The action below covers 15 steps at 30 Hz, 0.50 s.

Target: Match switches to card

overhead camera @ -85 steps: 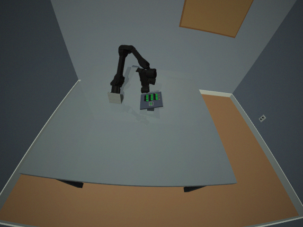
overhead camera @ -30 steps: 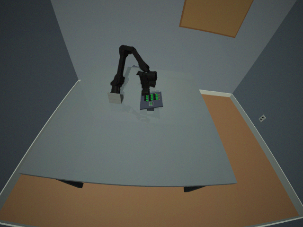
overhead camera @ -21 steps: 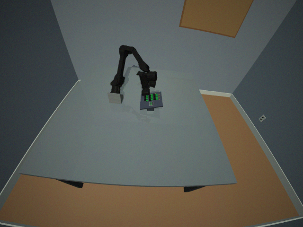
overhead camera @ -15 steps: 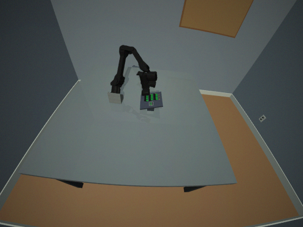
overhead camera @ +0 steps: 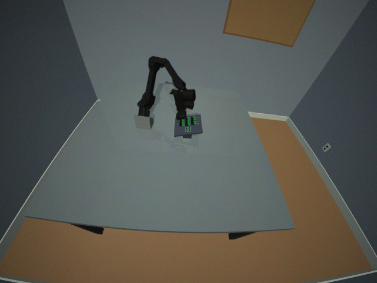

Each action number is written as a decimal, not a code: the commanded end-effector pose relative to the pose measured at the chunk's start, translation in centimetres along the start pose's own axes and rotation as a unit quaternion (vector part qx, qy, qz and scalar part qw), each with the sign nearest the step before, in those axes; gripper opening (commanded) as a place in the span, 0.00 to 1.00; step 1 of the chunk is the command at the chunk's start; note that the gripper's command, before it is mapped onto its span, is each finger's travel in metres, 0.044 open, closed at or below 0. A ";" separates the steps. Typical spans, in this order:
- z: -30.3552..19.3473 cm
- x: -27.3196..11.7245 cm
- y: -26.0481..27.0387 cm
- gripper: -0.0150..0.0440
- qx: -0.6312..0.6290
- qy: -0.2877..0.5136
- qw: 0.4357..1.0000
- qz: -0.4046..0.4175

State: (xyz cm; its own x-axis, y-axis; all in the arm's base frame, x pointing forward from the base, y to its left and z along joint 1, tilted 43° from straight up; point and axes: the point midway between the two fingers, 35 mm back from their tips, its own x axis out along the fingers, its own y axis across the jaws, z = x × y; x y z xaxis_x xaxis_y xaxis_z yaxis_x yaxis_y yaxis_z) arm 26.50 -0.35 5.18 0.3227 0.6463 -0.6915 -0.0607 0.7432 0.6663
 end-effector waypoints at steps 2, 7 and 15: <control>-0.2 0.2 0.0 0.25 0.005 0.002 1.000 0.002; -0.2 0.2 0.0 0.25 0.005 0.002 1.000 0.002; -0.4 -5.5 -0.2 0.25 0.005 -0.008 1.000 0.000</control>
State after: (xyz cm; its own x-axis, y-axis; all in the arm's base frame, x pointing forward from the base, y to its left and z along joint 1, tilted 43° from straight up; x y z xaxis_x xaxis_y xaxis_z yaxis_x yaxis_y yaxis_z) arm 24.97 -2.07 6.67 0.3105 0.6547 -0.6892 -0.0415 0.7336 0.6783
